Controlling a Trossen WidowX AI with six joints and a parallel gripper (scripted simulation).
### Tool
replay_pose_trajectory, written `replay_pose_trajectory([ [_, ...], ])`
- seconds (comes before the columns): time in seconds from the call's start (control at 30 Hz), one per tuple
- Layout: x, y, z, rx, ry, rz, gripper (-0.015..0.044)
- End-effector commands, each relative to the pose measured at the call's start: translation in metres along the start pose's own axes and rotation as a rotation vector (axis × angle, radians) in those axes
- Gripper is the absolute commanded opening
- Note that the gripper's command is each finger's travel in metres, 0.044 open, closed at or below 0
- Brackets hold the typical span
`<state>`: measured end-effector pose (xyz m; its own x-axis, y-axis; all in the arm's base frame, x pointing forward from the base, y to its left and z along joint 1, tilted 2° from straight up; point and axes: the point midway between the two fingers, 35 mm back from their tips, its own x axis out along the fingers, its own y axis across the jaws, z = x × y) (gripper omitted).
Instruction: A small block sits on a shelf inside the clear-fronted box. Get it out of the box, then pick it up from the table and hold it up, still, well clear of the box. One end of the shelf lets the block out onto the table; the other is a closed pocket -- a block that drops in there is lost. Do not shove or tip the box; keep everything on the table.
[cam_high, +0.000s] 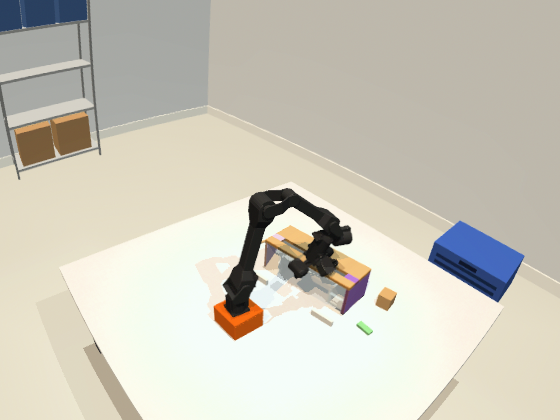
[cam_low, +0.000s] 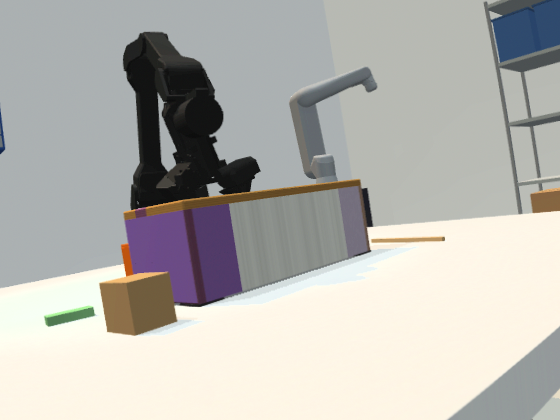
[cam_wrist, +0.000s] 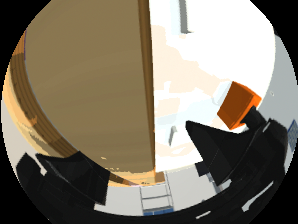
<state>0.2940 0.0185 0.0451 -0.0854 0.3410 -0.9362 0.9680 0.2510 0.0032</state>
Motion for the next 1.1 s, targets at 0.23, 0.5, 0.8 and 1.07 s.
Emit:
replay_pose_trajectory([
  [0.23, 0.008, 0.0, -0.027, -0.001, 0.007, 0.004, 0.04],
  [0.5, 0.015, 0.001, -0.046, -0.001, 0.009, 0.005, 0.04],
  [0.8, 0.022, 0.001, -0.067, -0.001, 0.012, 0.005, 0.04],
  [1.07, 0.028, 0.001, -0.086, -0.001, 0.014, 0.005, 0.04],
])
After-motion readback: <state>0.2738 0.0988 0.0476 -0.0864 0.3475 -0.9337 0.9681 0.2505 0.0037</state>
